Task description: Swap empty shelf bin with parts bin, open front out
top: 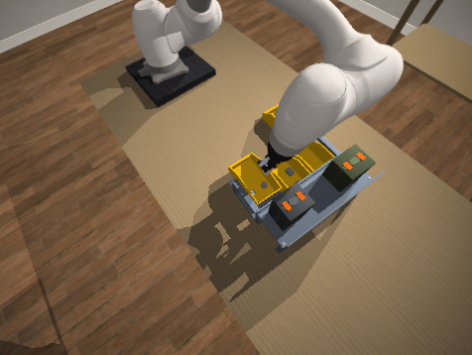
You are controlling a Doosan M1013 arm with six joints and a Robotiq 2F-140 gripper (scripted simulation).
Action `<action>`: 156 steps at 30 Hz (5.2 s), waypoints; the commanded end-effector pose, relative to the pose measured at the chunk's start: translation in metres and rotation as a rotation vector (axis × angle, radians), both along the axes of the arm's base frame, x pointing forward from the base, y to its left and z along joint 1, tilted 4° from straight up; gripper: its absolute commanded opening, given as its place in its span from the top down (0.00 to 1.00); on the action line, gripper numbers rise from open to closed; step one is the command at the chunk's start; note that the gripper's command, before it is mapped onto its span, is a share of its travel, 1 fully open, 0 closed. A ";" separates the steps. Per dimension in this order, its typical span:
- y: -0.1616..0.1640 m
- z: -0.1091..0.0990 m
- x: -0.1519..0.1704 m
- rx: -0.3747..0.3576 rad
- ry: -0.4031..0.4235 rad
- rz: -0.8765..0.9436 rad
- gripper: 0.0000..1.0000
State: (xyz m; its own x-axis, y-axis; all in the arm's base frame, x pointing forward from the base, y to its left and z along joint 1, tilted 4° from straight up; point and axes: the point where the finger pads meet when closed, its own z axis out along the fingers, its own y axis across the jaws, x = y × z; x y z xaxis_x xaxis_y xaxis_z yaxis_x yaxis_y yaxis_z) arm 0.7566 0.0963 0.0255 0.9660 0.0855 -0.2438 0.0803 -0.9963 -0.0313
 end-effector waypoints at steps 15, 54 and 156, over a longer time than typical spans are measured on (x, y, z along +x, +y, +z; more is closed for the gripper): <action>0.001 -0.001 0.007 0.001 -0.014 0.000 0.90; 0.001 -0.003 0.017 0.003 -0.033 -0.001 0.90; 0.001 0.019 0.017 0.005 -0.064 -0.002 0.85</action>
State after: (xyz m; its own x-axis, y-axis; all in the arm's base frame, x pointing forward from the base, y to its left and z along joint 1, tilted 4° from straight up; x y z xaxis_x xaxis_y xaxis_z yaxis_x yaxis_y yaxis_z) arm 0.7731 0.0971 0.0427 0.9799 0.0846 -0.1808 0.0802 -0.9963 -0.0313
